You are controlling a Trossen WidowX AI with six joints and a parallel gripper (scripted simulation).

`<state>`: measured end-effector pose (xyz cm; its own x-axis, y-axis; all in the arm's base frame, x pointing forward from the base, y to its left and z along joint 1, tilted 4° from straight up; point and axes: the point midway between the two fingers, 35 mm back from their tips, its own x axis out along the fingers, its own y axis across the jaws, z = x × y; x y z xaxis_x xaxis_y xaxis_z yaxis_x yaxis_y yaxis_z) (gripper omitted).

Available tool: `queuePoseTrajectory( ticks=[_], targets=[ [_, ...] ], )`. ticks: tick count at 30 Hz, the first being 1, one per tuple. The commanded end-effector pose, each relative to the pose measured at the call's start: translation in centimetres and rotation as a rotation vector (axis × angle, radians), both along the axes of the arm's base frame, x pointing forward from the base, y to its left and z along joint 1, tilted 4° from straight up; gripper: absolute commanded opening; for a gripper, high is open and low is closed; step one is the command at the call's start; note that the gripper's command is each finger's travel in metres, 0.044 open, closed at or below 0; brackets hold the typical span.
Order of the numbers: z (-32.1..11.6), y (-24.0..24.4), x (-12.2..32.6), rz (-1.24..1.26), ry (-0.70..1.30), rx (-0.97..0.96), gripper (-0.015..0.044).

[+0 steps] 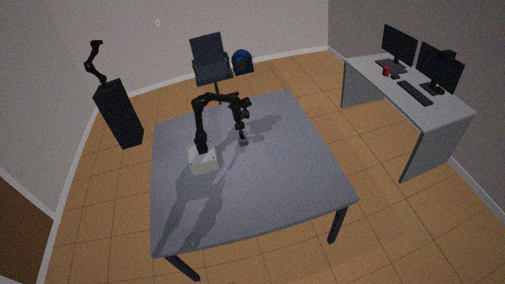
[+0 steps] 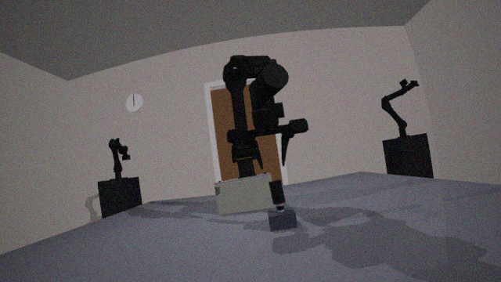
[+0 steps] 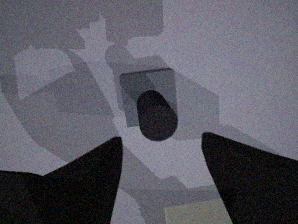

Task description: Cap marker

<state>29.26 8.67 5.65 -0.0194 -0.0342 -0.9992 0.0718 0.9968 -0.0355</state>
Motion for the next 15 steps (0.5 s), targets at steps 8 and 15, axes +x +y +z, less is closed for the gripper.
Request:
queuePoseTrajectory(
  ticks=[8,15],
  targets=[
    [-0.22,-0.06,-0.15,0.081,0.006,0.004,0.0],
    [-0.22,-0.06,-0.15,0.081,0.006,0.004,0.0]
  ],
)
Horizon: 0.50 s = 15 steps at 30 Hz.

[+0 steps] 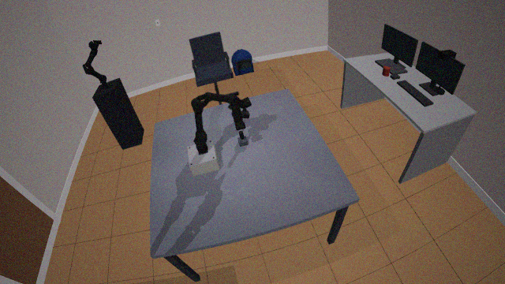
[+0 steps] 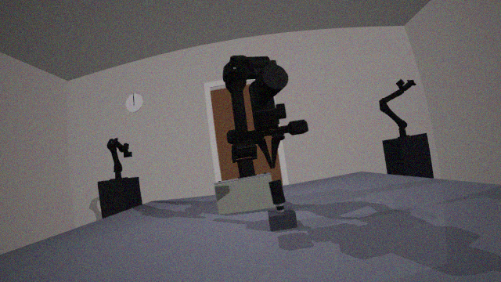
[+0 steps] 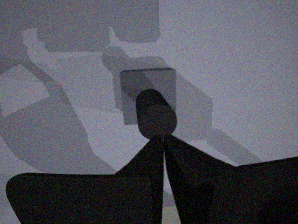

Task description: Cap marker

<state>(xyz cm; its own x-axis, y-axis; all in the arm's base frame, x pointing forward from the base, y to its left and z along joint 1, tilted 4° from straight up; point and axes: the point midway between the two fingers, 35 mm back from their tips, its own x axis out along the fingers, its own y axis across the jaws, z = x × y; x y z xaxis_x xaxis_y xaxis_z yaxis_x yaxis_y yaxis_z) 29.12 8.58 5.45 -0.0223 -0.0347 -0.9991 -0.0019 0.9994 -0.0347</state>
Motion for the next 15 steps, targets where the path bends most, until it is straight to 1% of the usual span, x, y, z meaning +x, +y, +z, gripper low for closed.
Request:
queuePoseTrajectory(
  ticks=[1,15],
  targets=[
    [0.0,0.0,0.0,0.007,0.001,0.003,0.0],
    [-1.7,0.0,-0.1,0.007,0.001,0.003,0.0]
  ],
)
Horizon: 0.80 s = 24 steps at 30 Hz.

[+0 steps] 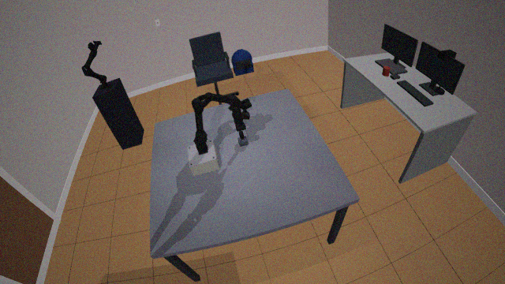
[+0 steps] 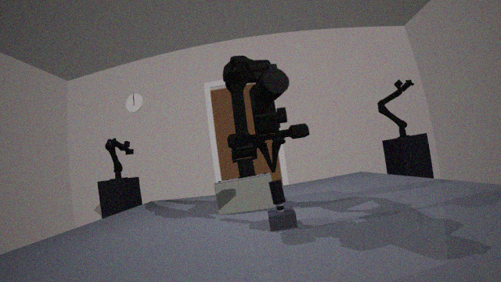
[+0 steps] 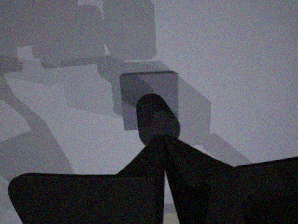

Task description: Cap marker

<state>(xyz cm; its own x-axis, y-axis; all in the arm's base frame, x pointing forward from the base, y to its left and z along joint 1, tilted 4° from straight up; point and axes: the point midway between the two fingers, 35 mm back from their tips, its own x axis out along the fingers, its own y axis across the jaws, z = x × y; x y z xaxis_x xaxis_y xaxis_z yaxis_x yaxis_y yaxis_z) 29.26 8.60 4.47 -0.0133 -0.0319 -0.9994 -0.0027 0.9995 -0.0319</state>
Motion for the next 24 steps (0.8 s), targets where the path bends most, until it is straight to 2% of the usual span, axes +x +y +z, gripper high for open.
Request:
queuePoseTrajectory(
  ticks=[1,17,24],
  targets=[
    [-0.9,0.0,-0.2,0.006,0.01,0.0,0.0],
    [-3.1,-0.1,-0.3,0.006,0.01,0.0,0.0],
    [-2.5,0.0,0.1,0.0,-0.005,0.004,0.0]
  ],
)
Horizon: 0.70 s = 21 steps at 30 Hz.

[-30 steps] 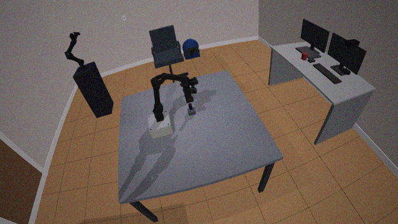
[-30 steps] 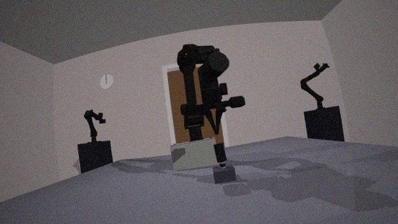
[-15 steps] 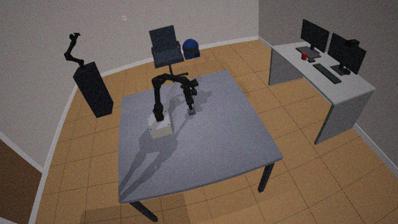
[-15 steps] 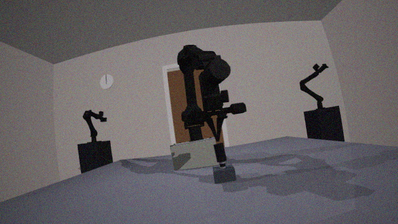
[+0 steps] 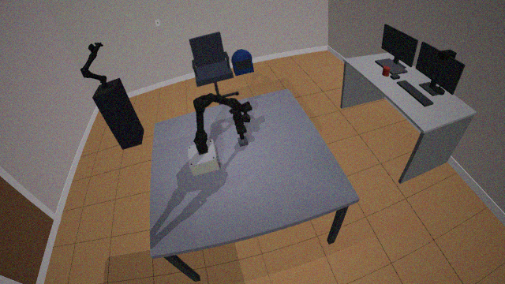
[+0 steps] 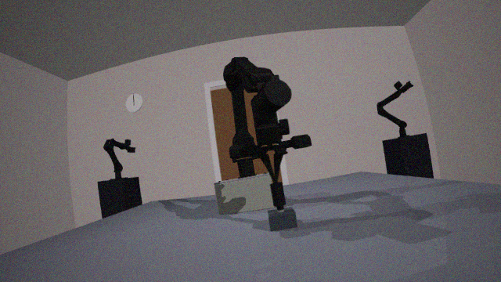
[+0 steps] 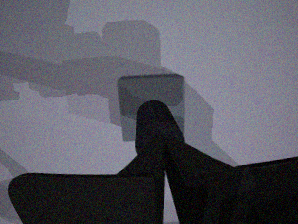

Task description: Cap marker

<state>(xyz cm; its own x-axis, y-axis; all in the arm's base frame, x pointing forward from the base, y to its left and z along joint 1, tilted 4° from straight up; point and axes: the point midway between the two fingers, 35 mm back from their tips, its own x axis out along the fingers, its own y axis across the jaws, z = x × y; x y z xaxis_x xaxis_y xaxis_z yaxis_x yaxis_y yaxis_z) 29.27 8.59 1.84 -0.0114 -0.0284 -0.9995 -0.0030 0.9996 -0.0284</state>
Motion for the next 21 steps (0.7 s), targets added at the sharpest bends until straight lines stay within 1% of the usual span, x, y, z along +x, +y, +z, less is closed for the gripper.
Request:
queuePoseTrajectory(
  ticks=[1,4,8,10,16,21],
  targets=[
    [0.1,0.0,0.0,0.0,-0.003,0.001,0.0],
    [1.0,0.1,0.2,0.0,-0.003,0.001,0.0],
    [6.9,0.3,0.5,0.0,-0.002,0.001,0.0],
    [8.8,0.3,0.3,0.0,-0.001,0.001,0.0],
    [9.0,0.3,0.2,0.0,-0.001,0.001,0.0],
    [9.0,0.3,0.2,0.0,-0.001,0.001,0.0131]
  ],
)
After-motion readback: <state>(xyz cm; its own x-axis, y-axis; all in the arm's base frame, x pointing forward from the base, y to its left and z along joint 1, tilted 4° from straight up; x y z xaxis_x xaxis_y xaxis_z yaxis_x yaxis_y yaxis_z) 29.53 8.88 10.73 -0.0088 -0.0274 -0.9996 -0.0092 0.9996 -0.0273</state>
